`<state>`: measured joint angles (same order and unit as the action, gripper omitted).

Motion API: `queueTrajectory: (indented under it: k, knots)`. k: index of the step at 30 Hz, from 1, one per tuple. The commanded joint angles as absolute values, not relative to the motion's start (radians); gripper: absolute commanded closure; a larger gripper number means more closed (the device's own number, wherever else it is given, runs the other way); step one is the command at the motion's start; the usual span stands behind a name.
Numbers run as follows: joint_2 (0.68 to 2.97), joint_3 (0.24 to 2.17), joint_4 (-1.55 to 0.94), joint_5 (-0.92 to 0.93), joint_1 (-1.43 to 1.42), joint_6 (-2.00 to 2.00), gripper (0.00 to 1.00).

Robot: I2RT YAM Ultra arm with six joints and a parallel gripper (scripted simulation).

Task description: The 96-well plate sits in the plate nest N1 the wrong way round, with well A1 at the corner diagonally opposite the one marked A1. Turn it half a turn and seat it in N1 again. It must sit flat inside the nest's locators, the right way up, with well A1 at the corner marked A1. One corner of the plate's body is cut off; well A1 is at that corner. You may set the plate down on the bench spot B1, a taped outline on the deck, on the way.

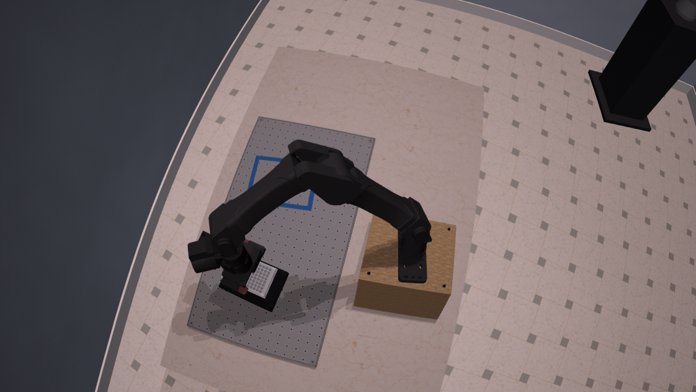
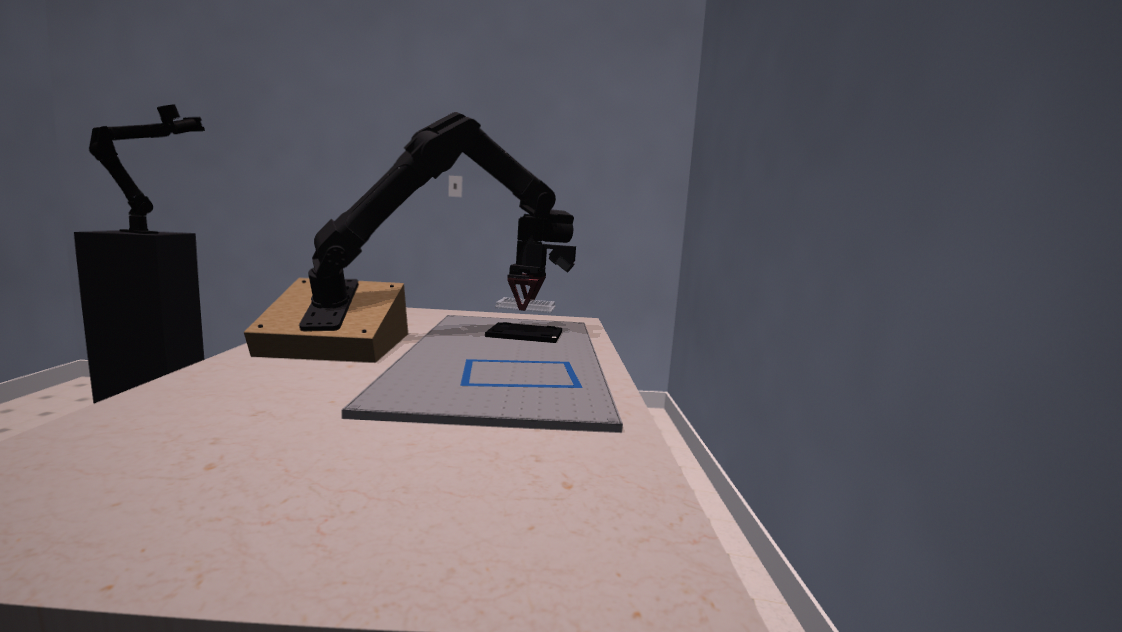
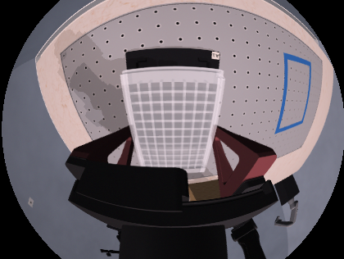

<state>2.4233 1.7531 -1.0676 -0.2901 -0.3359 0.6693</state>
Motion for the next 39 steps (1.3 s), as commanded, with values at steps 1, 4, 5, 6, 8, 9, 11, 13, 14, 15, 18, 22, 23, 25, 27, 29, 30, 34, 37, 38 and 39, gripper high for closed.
queueTrajectory:
  k: [1, 4, 5, 6, 8, 9, 11, 13, 14, 15, 18, 22, 23, 25, 27, 29, 30, 34, 37, 38, 39]
  knots:
    - [2.427, 1.728, -1.031, -0.299, -0.329, 0.655, 1.00]
    - [2.431, 1.734, -1.015, -0.300, -0.335, 0.652, 1.00]
    - [2.435, 1.728, -1.010, -0.300, -0.335, 0.651, 1.00]
    - [2.436, 1.715, -1.005, -0.300, -0.331, 0.650, 1.00]
    - [2.447, 1.710, -0.994, -0.300, -0.322, 0.648, 1.00]
    - [2.447, 1.710, -0.994, -0.300, -0.322, 0.648, 1.00]
    - [2.431, 1.715, -0.988, -0.301, -0.327, 0.647, 1.00]
    - [2.449, 1.703, -0.978, -0.301, -0.326, 0.644, 1.00]
    - [2.460, 1.699, -0.972, -0.301, -0.323, 0.643, 1.00]
    - [2.462, 1.695, -0.967, -0.301, -0.320, 0.642, 1.00]
    - [2.458, 1.686, -0.950, -0.302, -0.313, 0.639, 1.00]
    - [2.470, 1.683, -0.930, -0.302, -0.316, 0.634, 1.00]
    - [2.475, 1.675, -0.925, -0.303, -0.315, 0.633, 1.00]
    - [2.484, 1.670, -0.914, -0.303, -0.307, 0.631, 1.00]
    - [2.484, 1.670, -0.914, -0.303, -0.307, 0.631, 1.00]
    - [2.451, 1.700, -0.913, -0.303, -0.315, 0.630, 1.00]
    - [2.450, 1.705, -0.915, -0.303, -0.317, 0.631, 1.00]
    - [2.451, 1.683, -0.917, -0.302, -0.316, 0.631, 1.00]
    - [2.452, 1.669, -0.912, -0.302, -0.315, 0.630, 1.00]
    - [2.451, 1.667, -0.911, -0.302, -0.314, 0.630, 1.00]
    - [2.451, 1.666, -0.910, -0.302, -0.314, 0.630, 1.00]
